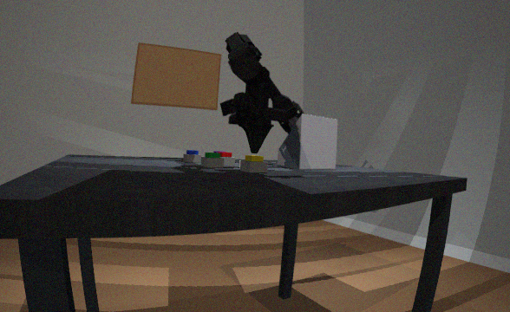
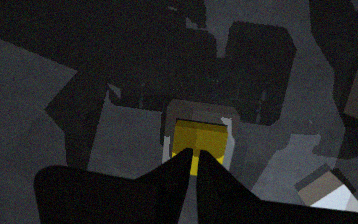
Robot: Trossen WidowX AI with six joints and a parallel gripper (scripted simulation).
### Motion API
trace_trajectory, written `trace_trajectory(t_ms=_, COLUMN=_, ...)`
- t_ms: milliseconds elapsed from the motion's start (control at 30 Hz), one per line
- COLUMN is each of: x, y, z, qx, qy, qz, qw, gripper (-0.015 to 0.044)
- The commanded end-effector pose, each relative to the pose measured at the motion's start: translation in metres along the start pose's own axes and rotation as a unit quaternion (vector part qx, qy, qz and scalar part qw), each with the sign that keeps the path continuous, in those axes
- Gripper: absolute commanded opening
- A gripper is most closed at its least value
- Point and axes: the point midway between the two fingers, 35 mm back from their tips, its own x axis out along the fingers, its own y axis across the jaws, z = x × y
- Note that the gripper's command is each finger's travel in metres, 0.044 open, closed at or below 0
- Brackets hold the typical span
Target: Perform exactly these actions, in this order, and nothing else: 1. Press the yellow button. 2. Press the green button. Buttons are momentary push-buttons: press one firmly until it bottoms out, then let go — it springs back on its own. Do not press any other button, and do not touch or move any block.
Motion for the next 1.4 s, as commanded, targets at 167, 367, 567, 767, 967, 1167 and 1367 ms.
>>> trace_trajectory(t_ms=167, x=0.014, y=-0.002, z=-0.001, qx=-0.002, qy=0.001, qz=-0.003, qw=1.0, gripper=0.002)
trace_trajectory(t_ms=367, x=0.014, y=-0.002, z=-0.001, qx=-0.002, qy=0.001, qz=-0.003, qw=1.0, gripper=0.002)
trace_trajectory(t_ms=567, x=0.014, y=-0.002, z=-0.001, qx=-0.002, qy=0.001, qz=-0.003, qw=1.0, gripper=0.002)
trace_trajectory(t_ms=767, x=0.014, y=-0.002, z=-0.001, qx=-0.002, qy=0.001, qz=-0.003, qw=1.0, gripper=0.002)
trace_trajectory(t_ms=967, x=-0.02, y=-0.001, z=-0.001, qx=-0.003, qy=0.001, qz=-0.002, qw=1.0, gripper=0.002)
trace_trajectory(t_ms=1167, x=-0.042, y=0.0, z=0.0, qx=-0.003, qy=0.001, qz=-0.001, qw=1.0, gripper=0.002)
trace_trajectory(t_ms=1367, x=-0.082, y=0.0, z=-0.001, qx=-0.003, qy=0.001, qz=-0.001, qw=1.0, gripper=0.002)
